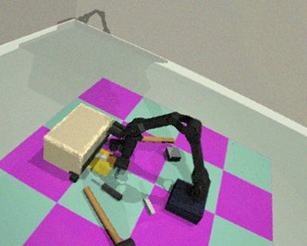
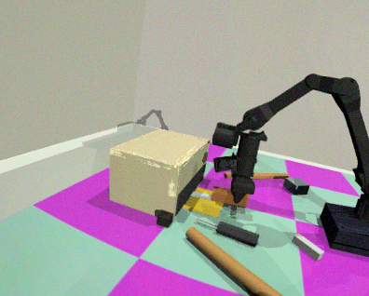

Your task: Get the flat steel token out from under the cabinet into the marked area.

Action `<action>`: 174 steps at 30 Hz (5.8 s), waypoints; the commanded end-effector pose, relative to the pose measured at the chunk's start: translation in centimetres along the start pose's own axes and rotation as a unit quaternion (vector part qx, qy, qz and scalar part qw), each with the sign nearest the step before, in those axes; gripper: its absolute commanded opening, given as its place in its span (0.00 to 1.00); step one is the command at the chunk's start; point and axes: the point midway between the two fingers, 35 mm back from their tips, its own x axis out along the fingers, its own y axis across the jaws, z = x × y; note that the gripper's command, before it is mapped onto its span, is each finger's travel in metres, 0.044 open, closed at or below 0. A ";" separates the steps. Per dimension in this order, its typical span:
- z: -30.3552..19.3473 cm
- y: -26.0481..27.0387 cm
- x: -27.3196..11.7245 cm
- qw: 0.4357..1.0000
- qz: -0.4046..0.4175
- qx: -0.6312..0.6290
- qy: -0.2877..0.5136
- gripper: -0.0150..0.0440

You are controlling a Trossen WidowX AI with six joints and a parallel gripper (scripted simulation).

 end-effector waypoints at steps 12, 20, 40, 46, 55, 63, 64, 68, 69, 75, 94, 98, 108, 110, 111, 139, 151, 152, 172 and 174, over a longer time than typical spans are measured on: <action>-1.6 0.0 0.1 1.000 0.001 -0.004 0.001 0.25; -2.4 0.0 0.1 1.000 0.001 -0.004 0.001 0.25; -4.4 -0.1 0.1 1.000 0.001 -0.004 0.002 0.25; -5.0 -0.1 0.2 1.000 0.001 -0.004 0.002 0.25; -6.0 -0.2 0.2 1.000 0.001 -0.004 0.002 0.25; -6.9 -0.2 0.2 1.000 0.001 -0.004 0.003 0.25; -7.0 -0.2 0.2 1.000 0.001 -0.004 0.003 0.25; -7.4 -0.2 0.2 1.000 0.001 -0.004 0.003 0.25; -7.5 -0.2 0.2 1.000 0.001 -0.004 0.003 0.25; -8.2 -0.2 0.2 1.000 0.001 -0.004 0.003 0.25; -10.4 -0.3 0.2 1.000 0.001 -0.004 0.004 0.25; -10.9 -0.3 0.2 1.000 0.001 -0.004 0.004 0.25; -12.1 -0.4 0.2 1.000 0.001 -0.004 0.005 0.25; -12.3 -0.4 0.2 1.000 0.001 -0.004 0.005 0.25; -12.4 -0.4 0.2 1.000 0.001 -0.004 0.005 0.25; -16.0 -0.5 0.2 1.000 0.001 -0.004 0.006 0.25; -16.0 -0.9 0.1 1.000 0.001 -0.010 0.005 0.25; -16.0 -1.0 0.1 1.000 0.001 -0.012 0.005 0.25; -16.2 -2.9 -0.1 0.999 0.000 -0.039 0.006 0.25; -16.2 -3.1 -0.1 0.999 0.000 -0.041 0.006 0.25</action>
